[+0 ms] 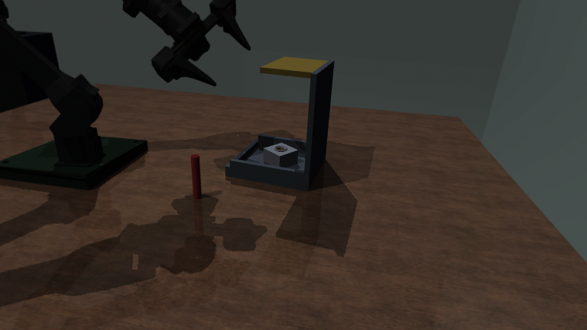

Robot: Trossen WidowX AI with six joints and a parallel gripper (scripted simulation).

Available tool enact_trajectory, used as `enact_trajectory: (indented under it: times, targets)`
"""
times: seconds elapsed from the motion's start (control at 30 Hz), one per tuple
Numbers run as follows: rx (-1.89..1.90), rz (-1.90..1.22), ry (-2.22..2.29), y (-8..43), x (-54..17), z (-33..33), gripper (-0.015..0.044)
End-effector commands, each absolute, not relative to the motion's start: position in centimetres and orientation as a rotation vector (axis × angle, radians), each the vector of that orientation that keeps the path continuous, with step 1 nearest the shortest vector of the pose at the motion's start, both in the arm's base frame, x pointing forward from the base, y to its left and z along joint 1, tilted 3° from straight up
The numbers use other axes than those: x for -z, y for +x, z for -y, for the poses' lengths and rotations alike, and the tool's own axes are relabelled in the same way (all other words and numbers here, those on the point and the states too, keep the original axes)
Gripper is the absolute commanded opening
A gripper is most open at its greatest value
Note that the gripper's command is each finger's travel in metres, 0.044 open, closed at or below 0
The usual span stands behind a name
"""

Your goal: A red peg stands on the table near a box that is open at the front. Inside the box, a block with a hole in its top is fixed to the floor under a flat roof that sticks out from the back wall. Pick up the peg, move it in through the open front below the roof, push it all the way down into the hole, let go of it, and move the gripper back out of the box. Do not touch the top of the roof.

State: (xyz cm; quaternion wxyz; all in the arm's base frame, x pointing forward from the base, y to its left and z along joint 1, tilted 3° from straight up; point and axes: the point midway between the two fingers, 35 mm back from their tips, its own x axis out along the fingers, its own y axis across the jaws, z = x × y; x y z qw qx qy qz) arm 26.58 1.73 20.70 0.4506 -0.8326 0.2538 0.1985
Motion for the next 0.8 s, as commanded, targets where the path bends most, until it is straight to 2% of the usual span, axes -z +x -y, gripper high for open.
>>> enact_trajectory:
  times: [0.0,0.77]
  targets:
    - [-0.544,-0.663,-2.14,26.4,-19.1,-0.5,0.044]
    - [-0.92,-0.837,-2.541,23.9,-11.7,7.0,0.044]
